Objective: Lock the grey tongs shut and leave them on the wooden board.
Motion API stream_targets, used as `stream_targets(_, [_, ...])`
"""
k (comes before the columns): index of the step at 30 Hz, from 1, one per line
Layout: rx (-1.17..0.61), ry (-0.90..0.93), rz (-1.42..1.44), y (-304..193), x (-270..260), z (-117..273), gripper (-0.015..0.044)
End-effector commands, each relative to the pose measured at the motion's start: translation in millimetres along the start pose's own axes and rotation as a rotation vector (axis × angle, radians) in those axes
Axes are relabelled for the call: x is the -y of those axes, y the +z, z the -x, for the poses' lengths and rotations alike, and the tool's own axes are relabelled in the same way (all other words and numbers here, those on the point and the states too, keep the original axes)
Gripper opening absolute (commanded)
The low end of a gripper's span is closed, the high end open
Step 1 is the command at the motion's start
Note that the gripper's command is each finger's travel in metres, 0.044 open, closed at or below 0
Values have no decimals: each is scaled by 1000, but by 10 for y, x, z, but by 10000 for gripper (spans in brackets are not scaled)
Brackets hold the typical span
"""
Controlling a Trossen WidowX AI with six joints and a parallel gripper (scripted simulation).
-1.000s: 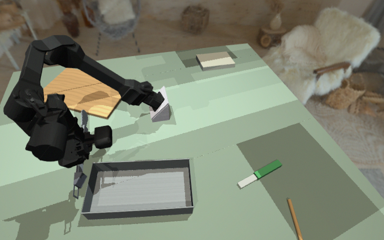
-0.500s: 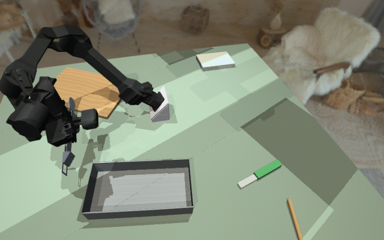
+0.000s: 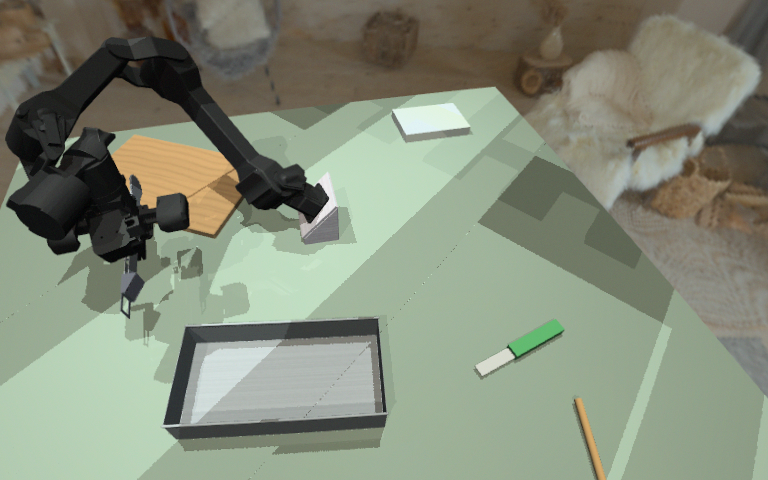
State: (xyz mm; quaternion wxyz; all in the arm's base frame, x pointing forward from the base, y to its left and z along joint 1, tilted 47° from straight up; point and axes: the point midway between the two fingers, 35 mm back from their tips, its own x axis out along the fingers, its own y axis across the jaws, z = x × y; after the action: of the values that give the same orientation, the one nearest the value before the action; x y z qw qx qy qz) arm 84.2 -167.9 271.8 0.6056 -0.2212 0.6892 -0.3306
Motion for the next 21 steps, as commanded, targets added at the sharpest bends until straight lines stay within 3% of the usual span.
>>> stream_targets(1, [20,8,4,7,-42,18,-150])
stream_targets(21, [266,201,-42,471,-638,370,-150])
